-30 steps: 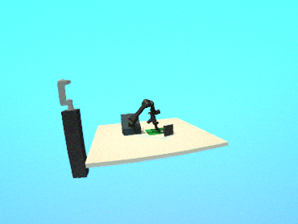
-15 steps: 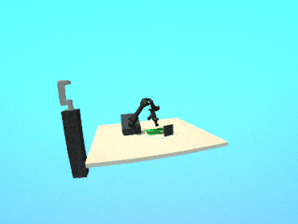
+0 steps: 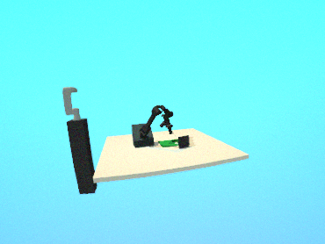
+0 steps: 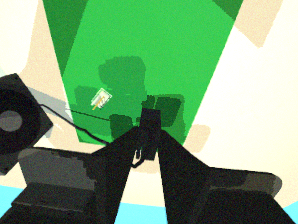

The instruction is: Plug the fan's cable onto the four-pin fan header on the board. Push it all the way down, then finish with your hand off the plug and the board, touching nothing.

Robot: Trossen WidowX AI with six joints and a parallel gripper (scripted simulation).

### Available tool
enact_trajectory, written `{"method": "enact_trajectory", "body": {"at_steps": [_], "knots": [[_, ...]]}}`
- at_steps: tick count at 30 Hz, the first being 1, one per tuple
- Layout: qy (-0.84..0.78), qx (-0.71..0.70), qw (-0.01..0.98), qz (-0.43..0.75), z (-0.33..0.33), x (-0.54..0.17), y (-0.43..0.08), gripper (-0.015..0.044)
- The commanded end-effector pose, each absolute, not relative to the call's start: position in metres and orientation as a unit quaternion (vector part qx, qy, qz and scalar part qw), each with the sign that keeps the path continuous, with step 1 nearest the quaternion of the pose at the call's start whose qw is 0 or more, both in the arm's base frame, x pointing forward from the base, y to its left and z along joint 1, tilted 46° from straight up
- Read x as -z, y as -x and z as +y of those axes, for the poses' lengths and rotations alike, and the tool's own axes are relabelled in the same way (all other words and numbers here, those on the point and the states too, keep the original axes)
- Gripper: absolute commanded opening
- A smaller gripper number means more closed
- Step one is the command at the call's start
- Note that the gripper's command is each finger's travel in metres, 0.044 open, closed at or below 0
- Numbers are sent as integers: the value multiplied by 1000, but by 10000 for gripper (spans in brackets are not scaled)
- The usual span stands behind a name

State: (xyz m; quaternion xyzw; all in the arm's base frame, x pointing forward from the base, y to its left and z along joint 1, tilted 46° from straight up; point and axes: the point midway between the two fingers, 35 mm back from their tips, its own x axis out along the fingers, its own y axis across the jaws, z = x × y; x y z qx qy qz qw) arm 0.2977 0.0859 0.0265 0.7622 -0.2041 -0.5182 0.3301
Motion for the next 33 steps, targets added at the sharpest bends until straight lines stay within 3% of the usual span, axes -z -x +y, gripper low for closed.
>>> {"method": "enact_trajectory", "body": {"at_steps": [1,33], "knots": [[-764,518,327,-204,90,-30,-297,0],[-795,375,-92,-468,92,-30,-305,0]]}}
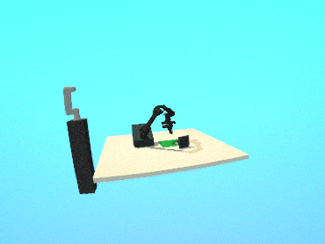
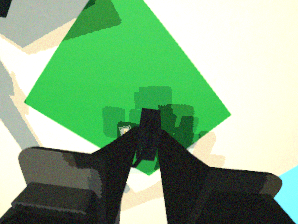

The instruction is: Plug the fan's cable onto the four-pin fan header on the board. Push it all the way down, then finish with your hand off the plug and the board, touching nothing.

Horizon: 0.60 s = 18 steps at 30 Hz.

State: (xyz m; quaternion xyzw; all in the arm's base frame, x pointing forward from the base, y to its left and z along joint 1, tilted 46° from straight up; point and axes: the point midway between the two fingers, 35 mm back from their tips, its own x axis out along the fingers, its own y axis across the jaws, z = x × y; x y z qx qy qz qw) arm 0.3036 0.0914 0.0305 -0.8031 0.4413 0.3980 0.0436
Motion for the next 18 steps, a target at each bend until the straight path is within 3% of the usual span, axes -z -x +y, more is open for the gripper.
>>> {"method": "enact_trajectory", "body": {"at_steps": [1,18], "knots": [[792,-368,106,475,92,-30,-305,0],[712,-224,320,583,93,-31,-309,0]]}}
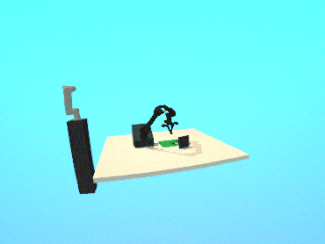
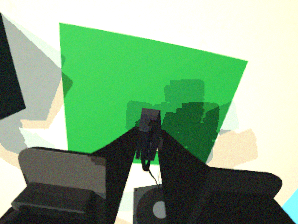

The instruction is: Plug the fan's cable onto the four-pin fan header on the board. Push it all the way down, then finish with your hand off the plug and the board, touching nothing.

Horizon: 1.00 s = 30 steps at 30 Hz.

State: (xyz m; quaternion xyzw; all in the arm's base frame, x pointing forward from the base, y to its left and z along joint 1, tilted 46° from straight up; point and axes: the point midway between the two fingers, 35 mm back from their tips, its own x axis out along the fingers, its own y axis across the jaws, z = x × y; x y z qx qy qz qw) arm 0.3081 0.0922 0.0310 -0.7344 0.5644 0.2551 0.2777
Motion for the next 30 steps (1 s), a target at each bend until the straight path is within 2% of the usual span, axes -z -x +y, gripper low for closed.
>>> {"method": "enact_trajectory", "body": {"at_steps": [1,20,30], "knots": [[706,-214,332,588,93,-31,-310,0],[549,-16,523,652,94,-32,-314,0],[540,-10,530,654,93,-31,-313,0]]}}
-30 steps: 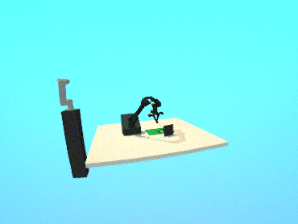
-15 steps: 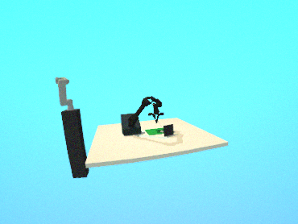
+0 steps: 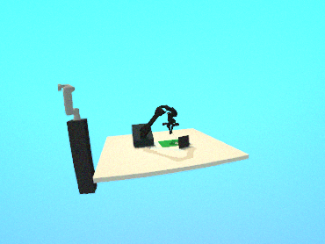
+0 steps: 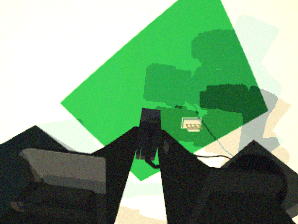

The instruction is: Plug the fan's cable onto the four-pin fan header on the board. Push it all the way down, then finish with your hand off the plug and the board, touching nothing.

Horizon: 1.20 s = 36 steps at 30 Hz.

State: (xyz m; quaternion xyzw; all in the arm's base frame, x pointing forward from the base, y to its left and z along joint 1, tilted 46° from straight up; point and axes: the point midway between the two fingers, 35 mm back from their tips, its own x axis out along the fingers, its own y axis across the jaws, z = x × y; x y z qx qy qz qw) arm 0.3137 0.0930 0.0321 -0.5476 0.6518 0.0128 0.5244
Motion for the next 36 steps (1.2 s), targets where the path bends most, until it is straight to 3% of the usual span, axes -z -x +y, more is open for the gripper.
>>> {"method": "enact_trajectory", "body": {"at_steps": [1,36], "knots": [[537,-13,531,655,92,-30,-313,0],[421,-139,617,651,74,11,-308,0]]}}
